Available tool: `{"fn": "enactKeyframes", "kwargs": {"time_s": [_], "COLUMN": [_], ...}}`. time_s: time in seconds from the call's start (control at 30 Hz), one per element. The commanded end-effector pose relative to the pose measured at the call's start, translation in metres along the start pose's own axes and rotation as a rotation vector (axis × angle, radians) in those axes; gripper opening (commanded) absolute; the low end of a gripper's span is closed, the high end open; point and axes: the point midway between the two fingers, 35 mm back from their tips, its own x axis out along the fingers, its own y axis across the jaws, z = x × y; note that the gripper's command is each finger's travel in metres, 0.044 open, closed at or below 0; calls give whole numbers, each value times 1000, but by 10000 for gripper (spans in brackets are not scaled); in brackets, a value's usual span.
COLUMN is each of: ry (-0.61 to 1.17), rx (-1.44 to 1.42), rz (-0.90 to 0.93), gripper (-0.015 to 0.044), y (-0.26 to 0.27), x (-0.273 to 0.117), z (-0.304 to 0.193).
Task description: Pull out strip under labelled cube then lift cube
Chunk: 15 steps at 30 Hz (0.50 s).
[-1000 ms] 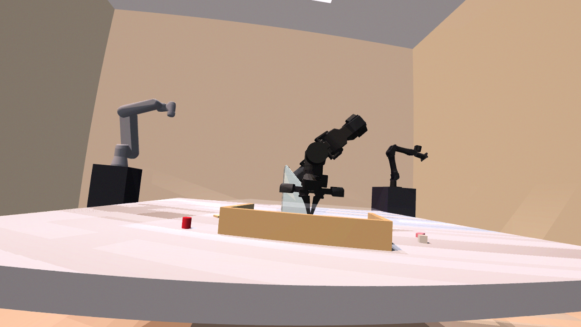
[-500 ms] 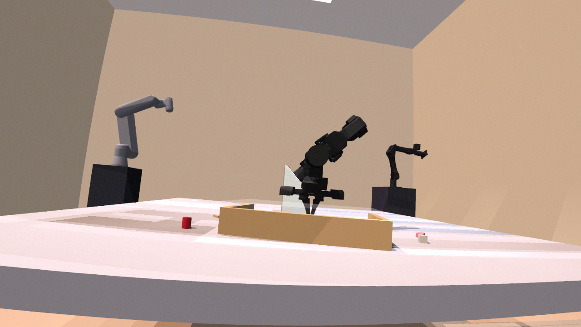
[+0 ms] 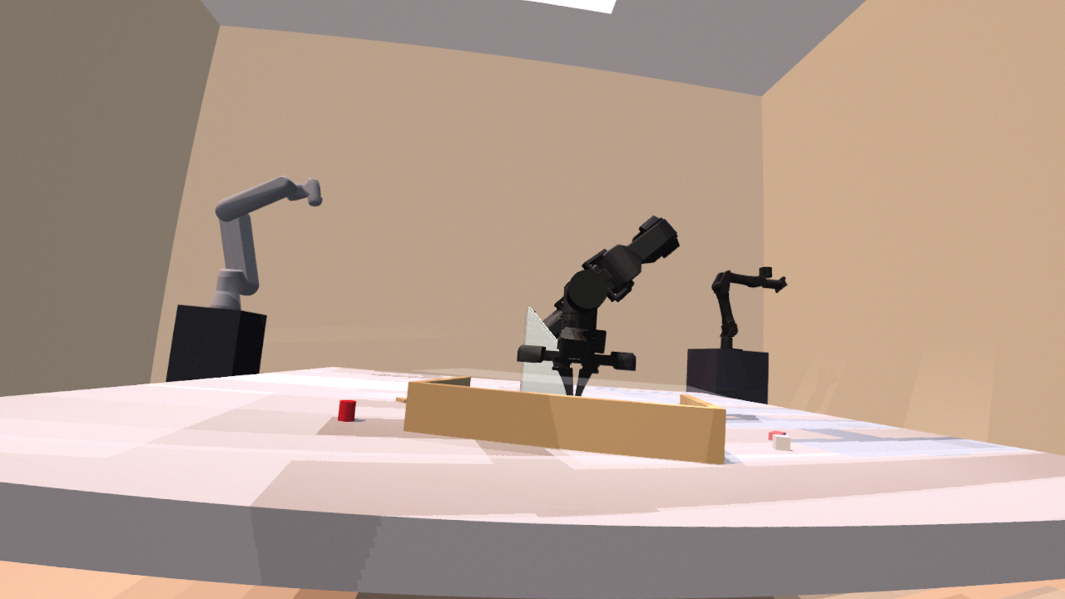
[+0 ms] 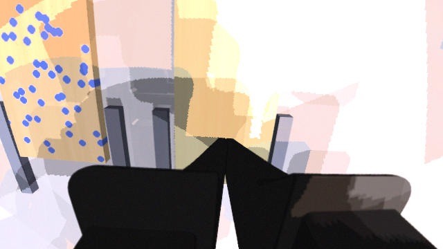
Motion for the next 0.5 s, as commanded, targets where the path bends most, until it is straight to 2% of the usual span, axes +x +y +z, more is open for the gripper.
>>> {"fn": "enactKeyframes", "kwargs": {"time_s": [0.0, 0.47], "ry": [-1, -1], "rx": [3, 3], "rz": [5, 6], "gripper": [0, 0], "y": [1, 1], "x": [1, 2], "z": [0, 1]}}
